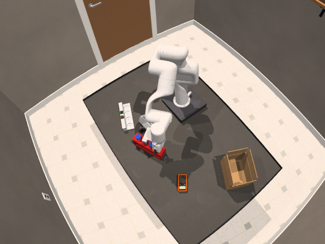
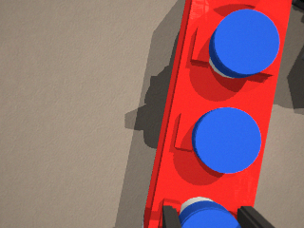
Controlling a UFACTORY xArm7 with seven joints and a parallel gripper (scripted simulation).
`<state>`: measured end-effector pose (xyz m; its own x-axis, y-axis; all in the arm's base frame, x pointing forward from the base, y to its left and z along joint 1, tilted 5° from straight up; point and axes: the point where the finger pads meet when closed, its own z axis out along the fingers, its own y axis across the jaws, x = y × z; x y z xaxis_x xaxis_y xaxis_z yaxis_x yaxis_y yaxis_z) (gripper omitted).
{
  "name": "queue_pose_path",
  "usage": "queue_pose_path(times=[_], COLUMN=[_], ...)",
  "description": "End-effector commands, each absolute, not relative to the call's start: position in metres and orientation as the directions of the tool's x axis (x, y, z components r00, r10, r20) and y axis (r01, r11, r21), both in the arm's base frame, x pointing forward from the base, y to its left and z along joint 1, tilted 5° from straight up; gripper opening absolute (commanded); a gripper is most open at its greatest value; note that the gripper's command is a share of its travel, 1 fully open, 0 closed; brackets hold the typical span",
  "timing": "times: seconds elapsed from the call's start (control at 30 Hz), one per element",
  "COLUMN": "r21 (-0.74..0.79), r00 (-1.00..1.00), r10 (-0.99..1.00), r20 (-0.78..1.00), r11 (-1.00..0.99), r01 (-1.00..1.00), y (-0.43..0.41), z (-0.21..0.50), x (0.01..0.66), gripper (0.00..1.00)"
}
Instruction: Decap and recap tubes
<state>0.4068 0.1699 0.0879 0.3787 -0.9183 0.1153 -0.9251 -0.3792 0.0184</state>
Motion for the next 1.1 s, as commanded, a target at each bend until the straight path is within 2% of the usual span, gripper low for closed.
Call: queue_pose_path(times=[0.0,0.3,0.63,0.67,1.0,1.07], r21=[0.041,0.065,0.065,0.065,0.065,0.061], r00=[0.575,0.836,0.836,0.836,0.836,0.787], r10=[-0.815,-0.546,-0.546,-0.546,-0.546,-0.614], r20=[0.073,0.052,0.052,0.052,0.052,0.058], r11=[-0.574,-0.833,-0.833,-0.833,-0.833,-0.785], r01=[-0.818,-0.549,-0.549,-0.549,-0.549,-0.617], y=[0.1704,0.1704,0.1704,0.1704,0.1704,0.1704], z=[0.0897,0.0898,0.0898,0.0898,0.0898,0.0898], x=[0.4089,0.4089,0.4089,0.4089,0.4089,0.4089], gripper=[0.0,0.0,0.0,0.46,0.46,0.46])
